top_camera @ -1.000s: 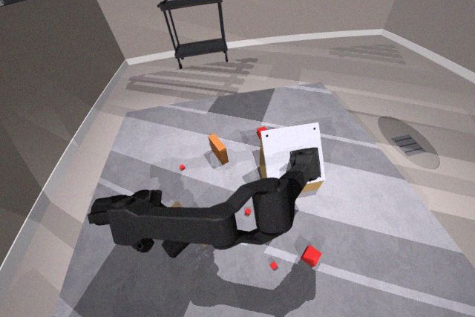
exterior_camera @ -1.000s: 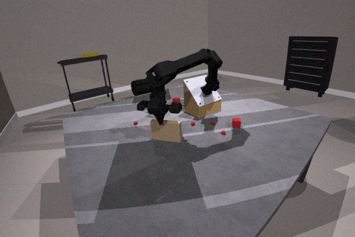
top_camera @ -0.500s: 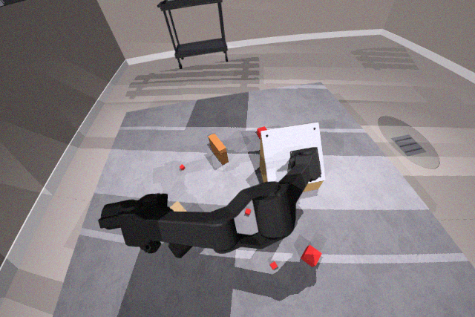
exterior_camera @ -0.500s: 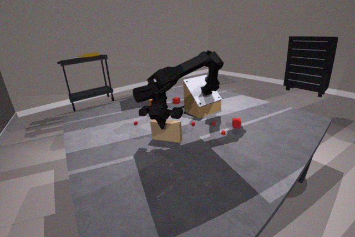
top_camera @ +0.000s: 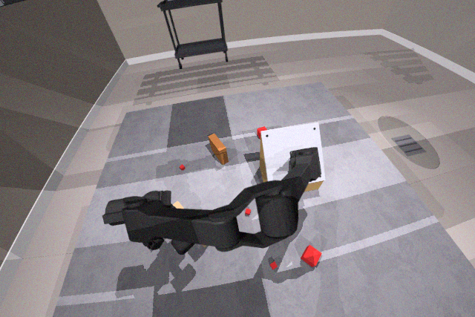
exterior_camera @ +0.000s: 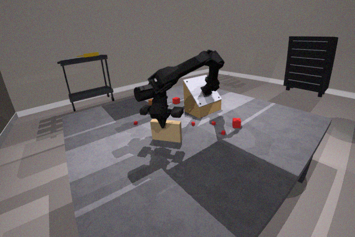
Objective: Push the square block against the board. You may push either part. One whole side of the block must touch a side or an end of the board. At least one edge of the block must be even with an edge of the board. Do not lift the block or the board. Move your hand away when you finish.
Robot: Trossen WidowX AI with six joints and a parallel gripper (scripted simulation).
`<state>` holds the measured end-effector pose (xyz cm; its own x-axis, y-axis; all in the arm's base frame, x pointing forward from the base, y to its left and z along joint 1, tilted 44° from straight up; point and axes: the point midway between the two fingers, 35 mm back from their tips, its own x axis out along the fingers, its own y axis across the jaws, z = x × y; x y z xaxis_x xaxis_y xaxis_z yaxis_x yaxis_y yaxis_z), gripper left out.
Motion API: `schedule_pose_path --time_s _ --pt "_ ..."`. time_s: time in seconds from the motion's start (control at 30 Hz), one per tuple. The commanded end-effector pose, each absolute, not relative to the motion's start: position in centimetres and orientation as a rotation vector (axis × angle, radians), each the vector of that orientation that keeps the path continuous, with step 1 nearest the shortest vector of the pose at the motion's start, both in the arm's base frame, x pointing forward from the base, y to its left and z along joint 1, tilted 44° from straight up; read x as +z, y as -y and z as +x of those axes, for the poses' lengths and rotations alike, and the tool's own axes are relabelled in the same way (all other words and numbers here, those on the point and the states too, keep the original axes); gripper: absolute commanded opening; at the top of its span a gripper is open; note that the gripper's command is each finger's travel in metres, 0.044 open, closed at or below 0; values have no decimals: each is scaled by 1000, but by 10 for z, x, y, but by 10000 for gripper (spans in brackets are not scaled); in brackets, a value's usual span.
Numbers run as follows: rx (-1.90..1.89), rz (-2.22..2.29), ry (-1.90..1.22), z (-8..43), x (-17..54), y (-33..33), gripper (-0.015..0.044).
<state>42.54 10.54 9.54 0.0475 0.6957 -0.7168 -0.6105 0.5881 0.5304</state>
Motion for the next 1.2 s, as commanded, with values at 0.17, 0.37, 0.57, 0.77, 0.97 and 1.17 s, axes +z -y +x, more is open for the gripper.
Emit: schedule_pose_path --time_s 0.17,0.37,0.57,0.77,0.97,1.17 --pt "1002 89 -1151 420 92 -103 0" --pt "1002 89 -1151 416 90 -101 0" --pt "1002 89 -1152 413 88 -99 0" --pt "1002 89 -1152 410 86 -97 0" --pt "1001 89 -1152 407 84 -96 0" --pt "1001 89 -1152 403 82 -94 0"
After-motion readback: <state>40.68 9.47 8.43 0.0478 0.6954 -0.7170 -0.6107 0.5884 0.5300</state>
